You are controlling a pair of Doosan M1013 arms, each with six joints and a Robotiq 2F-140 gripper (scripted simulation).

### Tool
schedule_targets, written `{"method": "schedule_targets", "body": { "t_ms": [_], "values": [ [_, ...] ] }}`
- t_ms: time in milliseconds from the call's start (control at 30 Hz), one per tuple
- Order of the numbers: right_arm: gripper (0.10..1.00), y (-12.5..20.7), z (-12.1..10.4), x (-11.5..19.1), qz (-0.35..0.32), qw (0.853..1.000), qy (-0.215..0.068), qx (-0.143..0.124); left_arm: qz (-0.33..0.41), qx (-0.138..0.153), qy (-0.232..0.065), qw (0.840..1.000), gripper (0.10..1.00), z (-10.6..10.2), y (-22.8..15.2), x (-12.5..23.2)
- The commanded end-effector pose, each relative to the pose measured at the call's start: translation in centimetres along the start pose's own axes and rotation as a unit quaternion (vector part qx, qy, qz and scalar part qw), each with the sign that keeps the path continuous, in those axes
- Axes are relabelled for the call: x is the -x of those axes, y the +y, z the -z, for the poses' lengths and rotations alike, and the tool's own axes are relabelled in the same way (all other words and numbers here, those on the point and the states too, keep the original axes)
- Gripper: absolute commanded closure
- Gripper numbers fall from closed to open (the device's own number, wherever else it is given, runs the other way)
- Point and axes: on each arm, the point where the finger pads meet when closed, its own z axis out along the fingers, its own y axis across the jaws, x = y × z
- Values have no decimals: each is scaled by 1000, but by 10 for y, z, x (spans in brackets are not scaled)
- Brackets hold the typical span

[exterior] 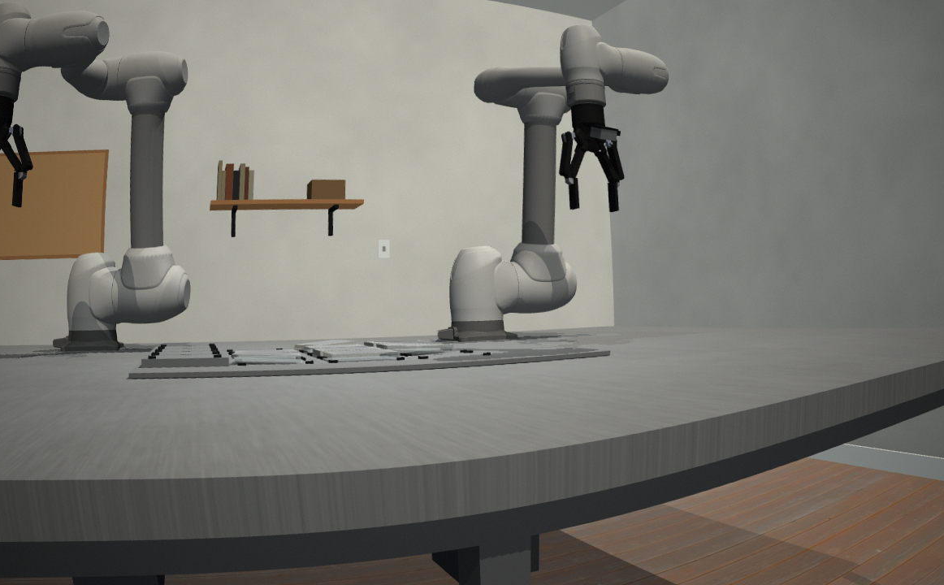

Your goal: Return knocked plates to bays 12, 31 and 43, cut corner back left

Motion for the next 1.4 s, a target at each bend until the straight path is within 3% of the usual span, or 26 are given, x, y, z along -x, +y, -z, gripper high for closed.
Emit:
{"method": "schedule_targets", "body": {
  "t_ms": [0,167,267,633,733,1000,1100,1367],
  "values": [
    [98,14,1,-1,1,1000,1,0,0,0,1,1000,400,1,0,0],
    [98,29,1,-2,1,1000,1,0,0,0,1,1000,400,1,0,0],
    [98,44,1,-1,-43,999,1,0,0,0,1,1000,400,1,0,0],
    [98,89,1,0,-43,999,1,0,0,0,1,1000,400,1,0,0],
    [98,103,1,2,-86,996,1,0,0,0,1,1000,400,1,0,0],
    [98,143,1,7,-86,996,1,0,0,0,1,1000,400,1,0,0],
    [98,158,1,10,-130,992,1,0,0,0,1,1000,400,1,0,0],
    [98,187,1,17,-130,992,1,0,0,0,1,1000,400,1,0,0]
  ]
}}
